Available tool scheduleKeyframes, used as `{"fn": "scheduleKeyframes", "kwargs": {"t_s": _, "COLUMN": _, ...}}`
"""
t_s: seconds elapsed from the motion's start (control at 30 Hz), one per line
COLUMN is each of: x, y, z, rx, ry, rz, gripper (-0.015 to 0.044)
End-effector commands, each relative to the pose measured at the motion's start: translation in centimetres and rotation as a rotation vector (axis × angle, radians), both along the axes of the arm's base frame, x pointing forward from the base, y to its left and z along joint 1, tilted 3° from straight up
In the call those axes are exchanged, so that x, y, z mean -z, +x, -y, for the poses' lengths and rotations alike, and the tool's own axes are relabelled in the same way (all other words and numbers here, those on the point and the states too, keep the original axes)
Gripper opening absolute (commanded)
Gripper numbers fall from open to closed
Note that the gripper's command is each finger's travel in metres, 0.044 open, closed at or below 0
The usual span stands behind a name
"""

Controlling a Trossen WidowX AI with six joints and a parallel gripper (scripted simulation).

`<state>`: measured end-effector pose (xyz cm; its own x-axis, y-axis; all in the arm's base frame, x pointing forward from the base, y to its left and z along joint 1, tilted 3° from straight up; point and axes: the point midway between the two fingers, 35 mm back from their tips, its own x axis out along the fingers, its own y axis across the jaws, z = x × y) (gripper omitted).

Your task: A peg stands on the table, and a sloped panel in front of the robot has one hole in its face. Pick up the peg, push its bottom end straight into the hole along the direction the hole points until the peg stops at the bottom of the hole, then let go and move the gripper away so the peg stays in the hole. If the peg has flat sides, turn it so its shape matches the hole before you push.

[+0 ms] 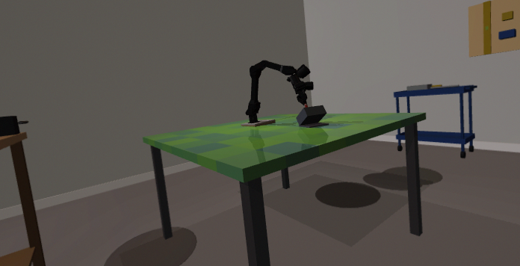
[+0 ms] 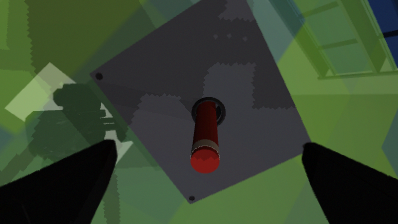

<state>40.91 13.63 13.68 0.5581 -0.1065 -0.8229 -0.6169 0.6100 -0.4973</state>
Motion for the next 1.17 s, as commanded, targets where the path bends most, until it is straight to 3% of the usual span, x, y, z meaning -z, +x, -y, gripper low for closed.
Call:
{"fn": "scheduleKeyframes", "kwargs": {"t_s": 0.0, "x": -1.0, "y": -0.5, "z": -0.2, "rx": 0.003, "ry": 0.000, "rz": 0.002, "gripper": 0.0440}}
{"fn": "scheduleKeyframes", "kwargs": {"t_s": 1.13, "x": -5.4, "y": -3.7, "z": -0.9, "rx": -0.002, "ry": 0.000, "rz": -0.006, "gripper": 0.0440}}
